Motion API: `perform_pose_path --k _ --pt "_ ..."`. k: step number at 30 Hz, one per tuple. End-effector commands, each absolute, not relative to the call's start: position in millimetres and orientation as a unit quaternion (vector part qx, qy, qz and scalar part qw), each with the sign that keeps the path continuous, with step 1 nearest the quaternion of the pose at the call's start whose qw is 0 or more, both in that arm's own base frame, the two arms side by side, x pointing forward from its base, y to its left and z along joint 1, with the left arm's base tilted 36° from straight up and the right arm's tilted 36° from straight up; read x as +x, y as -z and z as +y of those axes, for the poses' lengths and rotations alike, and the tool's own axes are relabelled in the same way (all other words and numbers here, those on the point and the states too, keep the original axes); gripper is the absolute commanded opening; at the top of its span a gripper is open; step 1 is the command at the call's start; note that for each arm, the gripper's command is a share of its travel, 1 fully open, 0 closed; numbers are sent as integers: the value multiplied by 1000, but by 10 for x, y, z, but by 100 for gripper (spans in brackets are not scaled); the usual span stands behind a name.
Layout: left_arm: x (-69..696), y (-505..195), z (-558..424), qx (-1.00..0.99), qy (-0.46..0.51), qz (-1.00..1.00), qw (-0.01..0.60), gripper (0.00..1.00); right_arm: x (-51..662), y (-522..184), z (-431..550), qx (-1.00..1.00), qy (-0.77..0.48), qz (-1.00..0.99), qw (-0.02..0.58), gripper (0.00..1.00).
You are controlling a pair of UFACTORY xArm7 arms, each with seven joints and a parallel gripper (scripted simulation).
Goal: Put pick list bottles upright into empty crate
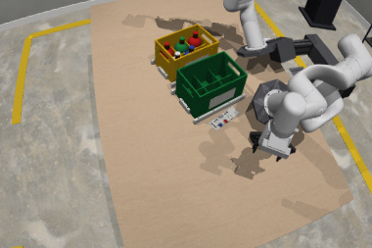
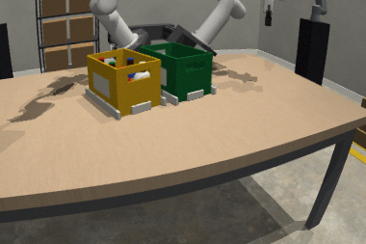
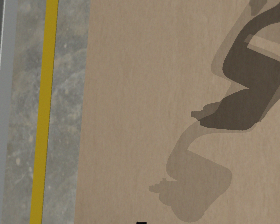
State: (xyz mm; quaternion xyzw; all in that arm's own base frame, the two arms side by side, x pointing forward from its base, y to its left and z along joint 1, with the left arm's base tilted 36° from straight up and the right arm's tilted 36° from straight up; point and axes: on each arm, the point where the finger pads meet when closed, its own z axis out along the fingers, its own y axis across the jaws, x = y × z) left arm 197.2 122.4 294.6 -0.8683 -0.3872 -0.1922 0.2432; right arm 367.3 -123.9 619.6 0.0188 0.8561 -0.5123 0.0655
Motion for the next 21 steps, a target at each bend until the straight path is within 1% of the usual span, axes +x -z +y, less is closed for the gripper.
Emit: perform_pose_path --k 1,21 --pt "1977 -2959 1222 -868 194 -387 243 100 3648 -6056 -1276 5 487 869 85 65" --pt "1977 -2959 1222 -868 194 -387 243 100 3835 -5276 -1273 -42 377 918 116 65"
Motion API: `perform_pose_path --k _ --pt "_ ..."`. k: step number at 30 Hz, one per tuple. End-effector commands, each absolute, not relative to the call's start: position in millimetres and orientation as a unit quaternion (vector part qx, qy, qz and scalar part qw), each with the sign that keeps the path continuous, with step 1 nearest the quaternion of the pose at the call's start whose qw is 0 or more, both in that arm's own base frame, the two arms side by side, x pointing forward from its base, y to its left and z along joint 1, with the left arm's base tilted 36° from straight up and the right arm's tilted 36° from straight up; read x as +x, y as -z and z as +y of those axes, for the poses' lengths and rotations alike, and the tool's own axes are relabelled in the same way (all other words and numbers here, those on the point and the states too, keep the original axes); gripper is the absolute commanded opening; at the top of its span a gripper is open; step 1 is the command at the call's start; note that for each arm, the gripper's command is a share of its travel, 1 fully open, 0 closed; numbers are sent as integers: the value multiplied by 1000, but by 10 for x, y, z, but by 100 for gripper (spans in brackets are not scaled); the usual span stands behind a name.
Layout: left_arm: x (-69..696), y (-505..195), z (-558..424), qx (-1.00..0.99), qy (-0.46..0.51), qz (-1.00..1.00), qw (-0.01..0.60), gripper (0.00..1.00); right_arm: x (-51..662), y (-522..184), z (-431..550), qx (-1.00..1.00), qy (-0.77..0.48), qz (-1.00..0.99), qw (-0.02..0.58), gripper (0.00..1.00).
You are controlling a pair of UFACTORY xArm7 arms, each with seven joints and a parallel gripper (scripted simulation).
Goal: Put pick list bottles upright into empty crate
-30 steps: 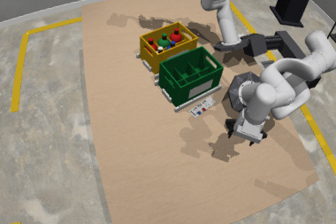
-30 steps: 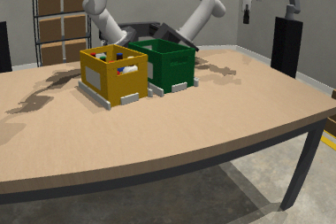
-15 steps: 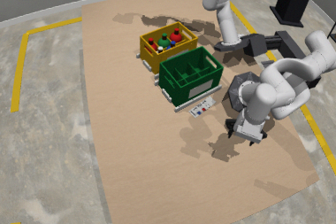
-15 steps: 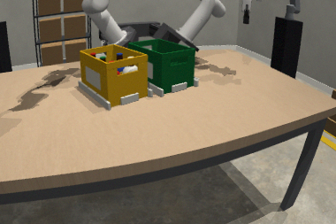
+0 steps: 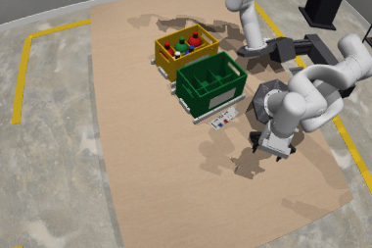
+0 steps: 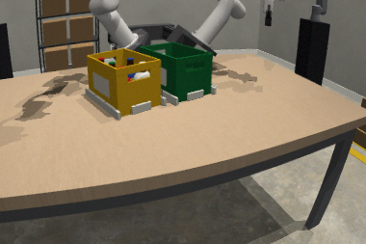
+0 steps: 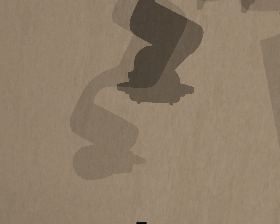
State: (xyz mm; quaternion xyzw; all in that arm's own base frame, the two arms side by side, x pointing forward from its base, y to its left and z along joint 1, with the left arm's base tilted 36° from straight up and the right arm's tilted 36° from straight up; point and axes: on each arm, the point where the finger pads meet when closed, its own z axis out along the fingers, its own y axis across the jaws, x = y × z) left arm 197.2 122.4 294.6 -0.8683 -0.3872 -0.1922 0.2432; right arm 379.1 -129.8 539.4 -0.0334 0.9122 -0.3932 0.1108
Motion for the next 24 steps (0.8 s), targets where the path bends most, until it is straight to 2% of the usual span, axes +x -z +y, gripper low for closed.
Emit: perform_pose_path --k 1,24 --pt "1977 -2959 1222 -868 194 -387 243 100 3848 -5230 -1266 -45 370 920 117 65" --pt "1977 -2959 1222 -868 194 -387 243 100 4050 -4425 -1027 -90 273 951 118 65"
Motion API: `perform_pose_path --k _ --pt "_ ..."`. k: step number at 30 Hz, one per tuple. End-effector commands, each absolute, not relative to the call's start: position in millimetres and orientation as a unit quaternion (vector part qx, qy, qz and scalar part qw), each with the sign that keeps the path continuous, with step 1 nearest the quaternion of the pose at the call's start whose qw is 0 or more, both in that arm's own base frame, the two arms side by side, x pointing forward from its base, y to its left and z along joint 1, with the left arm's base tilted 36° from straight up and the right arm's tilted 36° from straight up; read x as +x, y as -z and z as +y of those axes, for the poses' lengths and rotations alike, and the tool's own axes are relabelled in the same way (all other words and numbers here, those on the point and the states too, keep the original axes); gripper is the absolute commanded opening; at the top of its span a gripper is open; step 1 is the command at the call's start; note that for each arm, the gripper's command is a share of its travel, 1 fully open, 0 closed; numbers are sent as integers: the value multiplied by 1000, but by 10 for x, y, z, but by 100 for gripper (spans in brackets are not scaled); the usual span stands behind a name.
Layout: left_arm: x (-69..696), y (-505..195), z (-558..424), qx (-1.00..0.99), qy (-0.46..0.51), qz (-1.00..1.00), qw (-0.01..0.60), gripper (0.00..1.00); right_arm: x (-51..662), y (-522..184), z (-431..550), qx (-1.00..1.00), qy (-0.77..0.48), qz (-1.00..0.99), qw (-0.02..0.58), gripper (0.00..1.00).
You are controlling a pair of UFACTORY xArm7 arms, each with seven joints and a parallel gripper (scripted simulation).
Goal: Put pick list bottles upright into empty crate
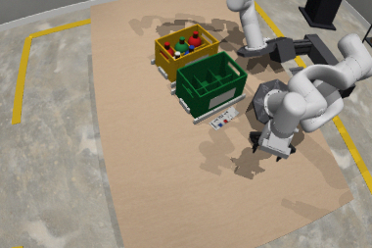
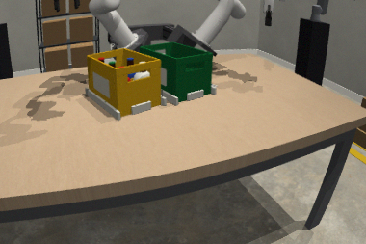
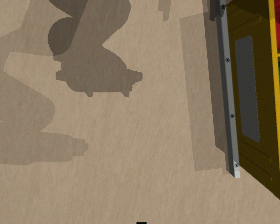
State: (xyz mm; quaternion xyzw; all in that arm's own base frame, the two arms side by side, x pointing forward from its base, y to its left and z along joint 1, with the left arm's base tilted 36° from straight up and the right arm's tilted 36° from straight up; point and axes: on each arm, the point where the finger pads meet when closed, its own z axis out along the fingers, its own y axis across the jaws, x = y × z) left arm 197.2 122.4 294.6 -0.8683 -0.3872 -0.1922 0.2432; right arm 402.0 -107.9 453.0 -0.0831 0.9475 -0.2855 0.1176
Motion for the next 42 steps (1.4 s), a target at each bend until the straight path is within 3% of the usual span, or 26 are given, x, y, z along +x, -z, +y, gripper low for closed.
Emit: perform_pose_path --k 1,42 --pt "1977 -2959 1222 -868 194 -387 243 100 4059 -4381 -1010 -93 268 952 117 65" --pt "1977 -2959 1222 -868 194 -387 243 100 4090 -2964 -108 -174 142 972 70 65"
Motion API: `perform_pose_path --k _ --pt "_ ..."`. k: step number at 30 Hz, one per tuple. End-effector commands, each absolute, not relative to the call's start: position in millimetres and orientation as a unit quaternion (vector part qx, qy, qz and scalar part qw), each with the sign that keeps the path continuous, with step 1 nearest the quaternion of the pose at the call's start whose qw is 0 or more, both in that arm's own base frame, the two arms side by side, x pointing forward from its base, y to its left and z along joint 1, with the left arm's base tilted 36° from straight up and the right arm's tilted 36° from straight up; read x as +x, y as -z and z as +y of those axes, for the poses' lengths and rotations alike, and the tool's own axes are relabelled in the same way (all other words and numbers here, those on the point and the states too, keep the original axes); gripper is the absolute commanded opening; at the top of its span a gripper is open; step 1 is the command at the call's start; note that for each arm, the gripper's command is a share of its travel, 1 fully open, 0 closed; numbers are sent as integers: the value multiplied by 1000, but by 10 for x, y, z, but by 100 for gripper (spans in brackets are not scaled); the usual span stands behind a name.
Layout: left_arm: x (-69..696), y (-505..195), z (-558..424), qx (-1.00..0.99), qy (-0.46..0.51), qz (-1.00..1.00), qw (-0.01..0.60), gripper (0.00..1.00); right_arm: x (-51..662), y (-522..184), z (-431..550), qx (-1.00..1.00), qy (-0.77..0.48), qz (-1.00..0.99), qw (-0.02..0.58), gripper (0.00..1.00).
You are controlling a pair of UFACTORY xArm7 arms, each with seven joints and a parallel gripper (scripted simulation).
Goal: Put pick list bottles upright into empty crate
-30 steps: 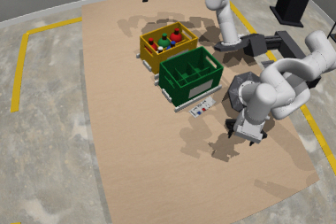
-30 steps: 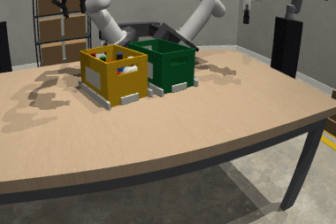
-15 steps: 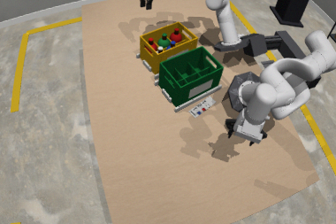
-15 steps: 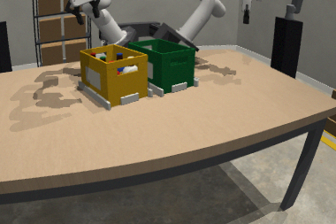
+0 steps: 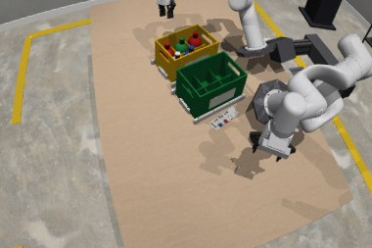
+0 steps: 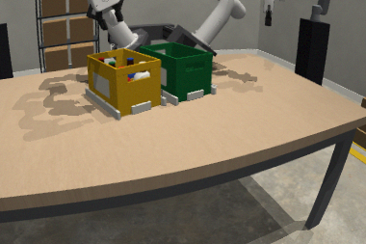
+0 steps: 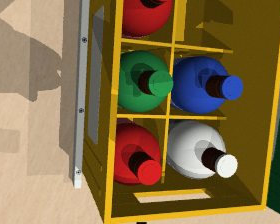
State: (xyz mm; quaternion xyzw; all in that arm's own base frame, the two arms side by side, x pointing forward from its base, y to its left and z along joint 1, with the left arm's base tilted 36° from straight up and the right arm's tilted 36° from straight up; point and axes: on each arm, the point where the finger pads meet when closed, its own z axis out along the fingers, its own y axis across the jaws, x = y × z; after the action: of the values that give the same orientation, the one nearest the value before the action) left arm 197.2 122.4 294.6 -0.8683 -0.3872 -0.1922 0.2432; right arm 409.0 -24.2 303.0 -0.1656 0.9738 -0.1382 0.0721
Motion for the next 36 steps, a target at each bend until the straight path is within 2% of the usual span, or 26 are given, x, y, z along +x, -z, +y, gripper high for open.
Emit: perform_pose_path --k 1,36 --pt "1977 -2959 1222 -868 194 -387 243 100 4086 -2938 -65 -177 144 971 69 65" --pt "1977 -2959 1222 -868 194 -387 243 100 3961 -2125 1251 -257 186 948 31 65"
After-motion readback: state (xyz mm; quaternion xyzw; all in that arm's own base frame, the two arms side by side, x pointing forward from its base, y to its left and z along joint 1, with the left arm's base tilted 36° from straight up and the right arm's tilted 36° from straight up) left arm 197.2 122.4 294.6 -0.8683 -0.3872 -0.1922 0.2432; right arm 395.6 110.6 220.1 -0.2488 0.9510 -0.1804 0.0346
